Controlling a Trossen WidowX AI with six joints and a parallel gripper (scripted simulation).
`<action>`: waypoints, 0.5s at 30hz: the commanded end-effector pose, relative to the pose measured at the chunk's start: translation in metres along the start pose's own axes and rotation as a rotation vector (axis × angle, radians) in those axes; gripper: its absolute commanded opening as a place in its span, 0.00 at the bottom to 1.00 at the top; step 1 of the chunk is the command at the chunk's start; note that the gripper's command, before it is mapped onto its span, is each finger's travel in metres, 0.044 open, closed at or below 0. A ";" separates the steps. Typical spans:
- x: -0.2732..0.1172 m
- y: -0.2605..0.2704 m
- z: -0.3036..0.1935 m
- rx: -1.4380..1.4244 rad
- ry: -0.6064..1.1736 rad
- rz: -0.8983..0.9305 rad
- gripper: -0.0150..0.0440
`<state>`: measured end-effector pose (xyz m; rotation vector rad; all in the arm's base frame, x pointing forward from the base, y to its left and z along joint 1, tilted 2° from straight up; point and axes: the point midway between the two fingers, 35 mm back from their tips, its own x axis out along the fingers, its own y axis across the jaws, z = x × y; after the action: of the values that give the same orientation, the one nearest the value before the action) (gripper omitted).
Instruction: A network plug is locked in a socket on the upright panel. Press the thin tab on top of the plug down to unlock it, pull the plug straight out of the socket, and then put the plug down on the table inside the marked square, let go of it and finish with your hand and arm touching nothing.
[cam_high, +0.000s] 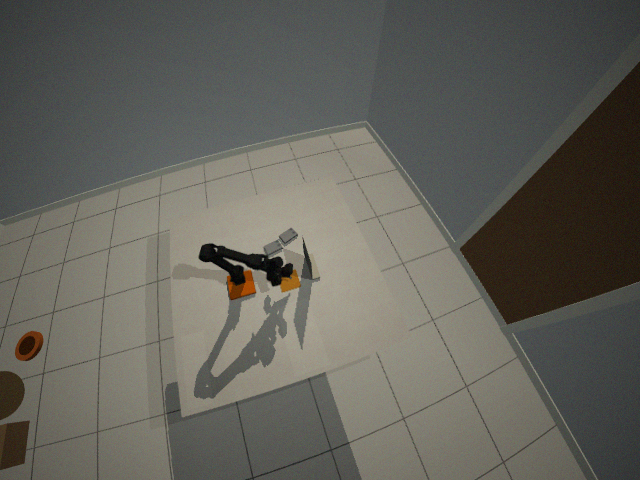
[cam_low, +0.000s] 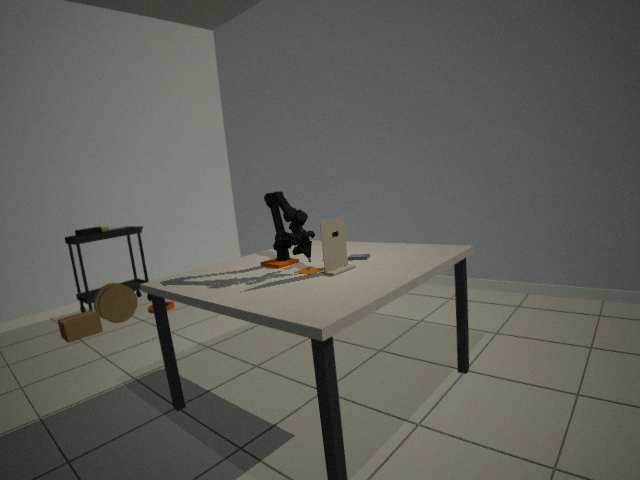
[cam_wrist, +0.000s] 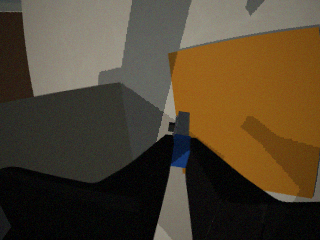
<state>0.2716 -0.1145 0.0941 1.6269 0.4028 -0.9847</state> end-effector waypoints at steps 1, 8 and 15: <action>0.009 -0.009 0.000 -0.002 -0.003 -0.019 0.25; 0.018 -0.017 0.001 -0.001 -0.002 -0.019 0.25; 0.027 -0.024 0.001 -0.001 -0.001 -0.020 0.25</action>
<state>0.2730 -0.1151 0.0683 1.6268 0.4038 -0.9856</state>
